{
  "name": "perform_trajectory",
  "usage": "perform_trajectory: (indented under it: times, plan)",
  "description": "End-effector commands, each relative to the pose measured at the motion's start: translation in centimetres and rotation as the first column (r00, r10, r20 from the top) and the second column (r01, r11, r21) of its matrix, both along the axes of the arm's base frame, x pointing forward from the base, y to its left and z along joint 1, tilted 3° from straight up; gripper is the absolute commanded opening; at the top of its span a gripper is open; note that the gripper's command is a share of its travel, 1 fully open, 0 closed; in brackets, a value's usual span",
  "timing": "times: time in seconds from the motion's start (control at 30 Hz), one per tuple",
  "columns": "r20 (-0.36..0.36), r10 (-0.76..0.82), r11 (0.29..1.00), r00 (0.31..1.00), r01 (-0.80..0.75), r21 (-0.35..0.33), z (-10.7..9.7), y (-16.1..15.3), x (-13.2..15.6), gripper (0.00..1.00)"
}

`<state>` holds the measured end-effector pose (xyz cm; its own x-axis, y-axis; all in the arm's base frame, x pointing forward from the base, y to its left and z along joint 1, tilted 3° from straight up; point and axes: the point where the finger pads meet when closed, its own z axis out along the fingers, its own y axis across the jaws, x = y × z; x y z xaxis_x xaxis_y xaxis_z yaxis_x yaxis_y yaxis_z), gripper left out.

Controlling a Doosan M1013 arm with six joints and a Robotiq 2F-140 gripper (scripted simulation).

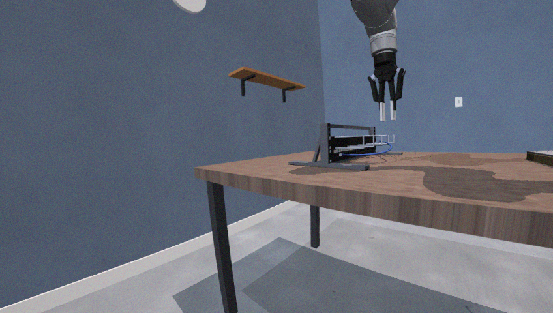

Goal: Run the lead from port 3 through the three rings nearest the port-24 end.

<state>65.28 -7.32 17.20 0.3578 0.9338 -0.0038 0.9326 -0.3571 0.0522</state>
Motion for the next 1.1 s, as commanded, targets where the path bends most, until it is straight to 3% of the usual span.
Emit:
perform_trajectory:
  times: [0.0,0.6,1.07]
  plan:
    - [0.0,0.0,1.0,1.0,0.0,0.0,0.0,0.0,0.0,0.2]
    - [0.0,0.0,1.0,1.0,0.0,0.0,-2.1,0.0,0.1,0.2]
    - [0.0,0.0,1.0,1.0,0.0,0.0,-6.3,-0.1,0.3,0.2]
